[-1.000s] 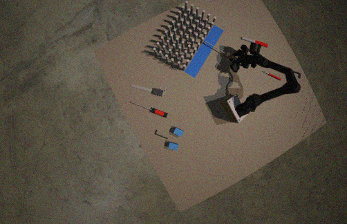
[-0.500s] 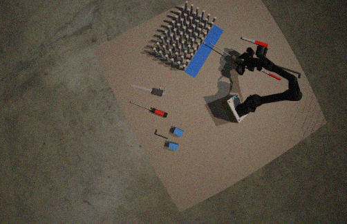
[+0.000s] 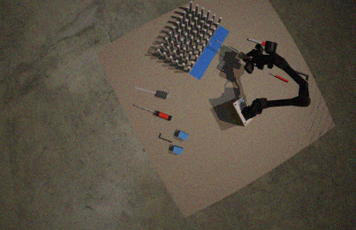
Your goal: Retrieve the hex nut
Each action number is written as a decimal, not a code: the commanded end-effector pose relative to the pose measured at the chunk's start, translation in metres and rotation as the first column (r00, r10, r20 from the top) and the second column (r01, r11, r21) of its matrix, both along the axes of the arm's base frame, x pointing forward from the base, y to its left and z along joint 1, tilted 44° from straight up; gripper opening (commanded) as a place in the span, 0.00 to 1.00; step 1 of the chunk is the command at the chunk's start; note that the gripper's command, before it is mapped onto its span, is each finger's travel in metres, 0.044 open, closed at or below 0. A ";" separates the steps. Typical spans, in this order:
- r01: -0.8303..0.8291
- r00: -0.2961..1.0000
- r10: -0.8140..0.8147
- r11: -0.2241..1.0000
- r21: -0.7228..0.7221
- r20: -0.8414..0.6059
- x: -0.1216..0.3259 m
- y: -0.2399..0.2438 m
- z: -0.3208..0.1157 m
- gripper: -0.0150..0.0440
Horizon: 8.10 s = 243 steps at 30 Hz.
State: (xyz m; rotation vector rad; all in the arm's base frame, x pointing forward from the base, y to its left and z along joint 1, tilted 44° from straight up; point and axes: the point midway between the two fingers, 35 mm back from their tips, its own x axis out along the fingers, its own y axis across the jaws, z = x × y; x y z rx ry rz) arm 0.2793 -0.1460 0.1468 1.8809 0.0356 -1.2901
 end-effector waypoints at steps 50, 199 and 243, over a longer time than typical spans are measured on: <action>-0.724 0.659 0.404 0.570 -0.388 -0.635 0.006 0.013 0.079 0.25; 0.582 -0.650 -0.514 0.137 0.801 0.560 -0.071 -0.082 0.156 0.25; 0.578 -0.656 -0.520 0.119 0.807 0.547 -0.064 -0.103 0.132 0.25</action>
